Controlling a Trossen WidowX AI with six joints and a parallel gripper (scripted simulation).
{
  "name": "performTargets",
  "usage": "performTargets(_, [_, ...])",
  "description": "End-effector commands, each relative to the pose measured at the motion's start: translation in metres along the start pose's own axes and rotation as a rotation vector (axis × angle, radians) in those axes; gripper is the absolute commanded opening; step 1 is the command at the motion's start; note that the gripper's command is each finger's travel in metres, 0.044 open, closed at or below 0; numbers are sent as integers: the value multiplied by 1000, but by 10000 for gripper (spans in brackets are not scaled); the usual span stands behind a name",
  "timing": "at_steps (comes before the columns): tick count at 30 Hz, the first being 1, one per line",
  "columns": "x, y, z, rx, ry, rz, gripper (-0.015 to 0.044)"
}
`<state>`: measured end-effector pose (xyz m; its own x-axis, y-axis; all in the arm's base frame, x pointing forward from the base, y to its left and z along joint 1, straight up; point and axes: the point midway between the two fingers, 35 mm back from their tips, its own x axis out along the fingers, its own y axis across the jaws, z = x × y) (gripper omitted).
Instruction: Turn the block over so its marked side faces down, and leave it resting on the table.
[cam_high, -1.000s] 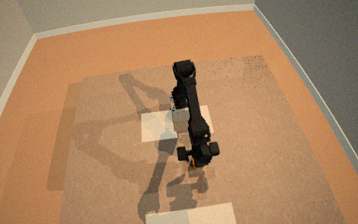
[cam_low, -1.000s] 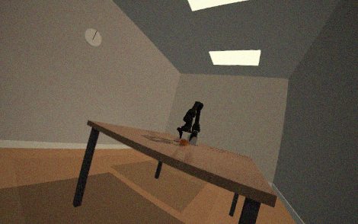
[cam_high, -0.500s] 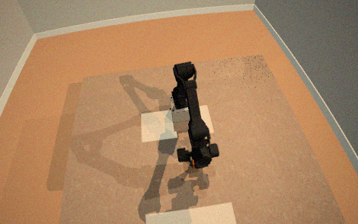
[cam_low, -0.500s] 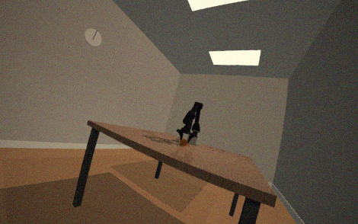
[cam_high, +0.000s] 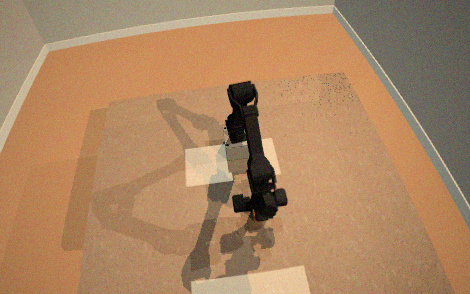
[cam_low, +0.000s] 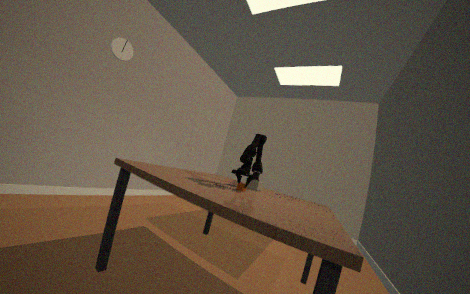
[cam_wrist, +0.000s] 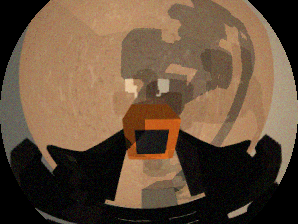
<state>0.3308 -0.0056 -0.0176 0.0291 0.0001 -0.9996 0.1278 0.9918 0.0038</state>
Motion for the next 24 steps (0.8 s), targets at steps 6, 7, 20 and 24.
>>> performTargets(6, [0,0,0,0,0,-2,123])
performTargets(7, [-1,0,0,0,0,-2,97])
performTargets(20, [-27,0,1,-2,-59,-3,0])
performTargets(24, [-24,0,2,-4,-126,-4,0])
